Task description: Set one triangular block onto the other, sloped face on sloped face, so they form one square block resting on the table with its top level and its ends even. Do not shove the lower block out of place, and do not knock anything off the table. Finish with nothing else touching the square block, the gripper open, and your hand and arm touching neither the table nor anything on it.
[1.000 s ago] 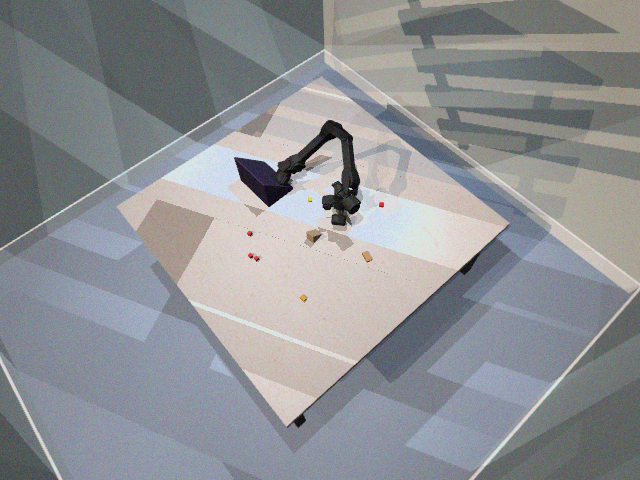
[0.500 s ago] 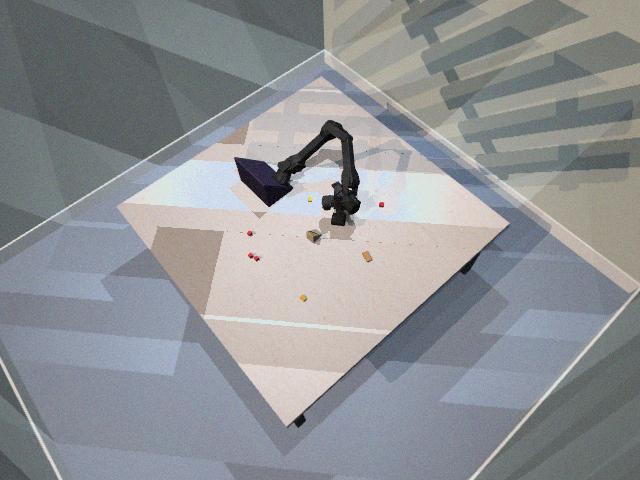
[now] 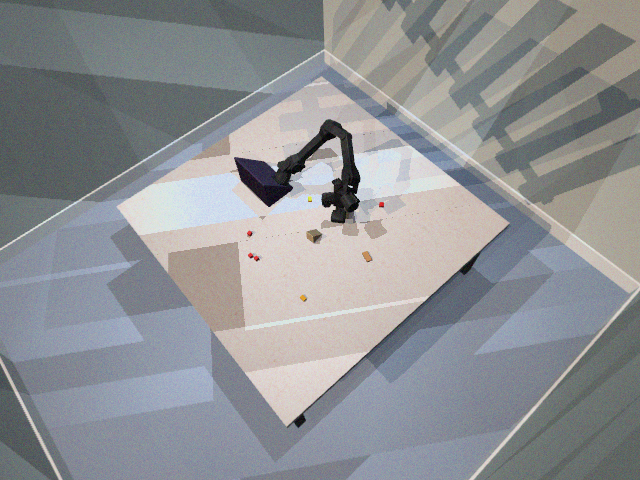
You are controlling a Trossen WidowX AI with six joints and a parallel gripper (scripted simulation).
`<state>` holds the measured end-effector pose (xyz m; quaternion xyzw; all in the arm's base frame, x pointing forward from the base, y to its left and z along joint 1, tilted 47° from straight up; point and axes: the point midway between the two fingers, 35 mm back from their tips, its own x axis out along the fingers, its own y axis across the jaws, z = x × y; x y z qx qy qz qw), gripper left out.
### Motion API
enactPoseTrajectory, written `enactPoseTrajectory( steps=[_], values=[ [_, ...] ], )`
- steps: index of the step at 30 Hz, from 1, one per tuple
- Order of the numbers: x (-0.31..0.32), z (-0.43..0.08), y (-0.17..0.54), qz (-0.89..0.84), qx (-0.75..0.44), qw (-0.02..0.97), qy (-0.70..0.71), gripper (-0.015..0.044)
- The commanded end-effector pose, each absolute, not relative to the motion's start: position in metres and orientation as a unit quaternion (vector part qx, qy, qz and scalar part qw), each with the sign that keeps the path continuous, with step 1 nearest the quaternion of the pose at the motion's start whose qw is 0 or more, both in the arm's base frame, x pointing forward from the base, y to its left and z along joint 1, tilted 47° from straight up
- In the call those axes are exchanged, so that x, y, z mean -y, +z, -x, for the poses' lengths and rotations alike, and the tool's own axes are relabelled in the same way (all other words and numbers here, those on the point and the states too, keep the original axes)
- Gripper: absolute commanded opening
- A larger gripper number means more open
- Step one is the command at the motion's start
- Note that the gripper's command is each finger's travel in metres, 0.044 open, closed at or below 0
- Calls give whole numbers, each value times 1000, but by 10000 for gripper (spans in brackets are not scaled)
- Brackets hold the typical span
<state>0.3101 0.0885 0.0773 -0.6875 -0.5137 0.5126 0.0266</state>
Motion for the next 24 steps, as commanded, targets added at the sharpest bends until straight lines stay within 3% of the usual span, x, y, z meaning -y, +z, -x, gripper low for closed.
enactPoseTrajectory(
  steps=[1,14,24],
  values=[
    [-84,-311,83,688,515,23,512,0],
    [-85,-310,80,688,524,11,502,0],
    [-86,-310,80,683,587,-81,427,0]
  ],
)
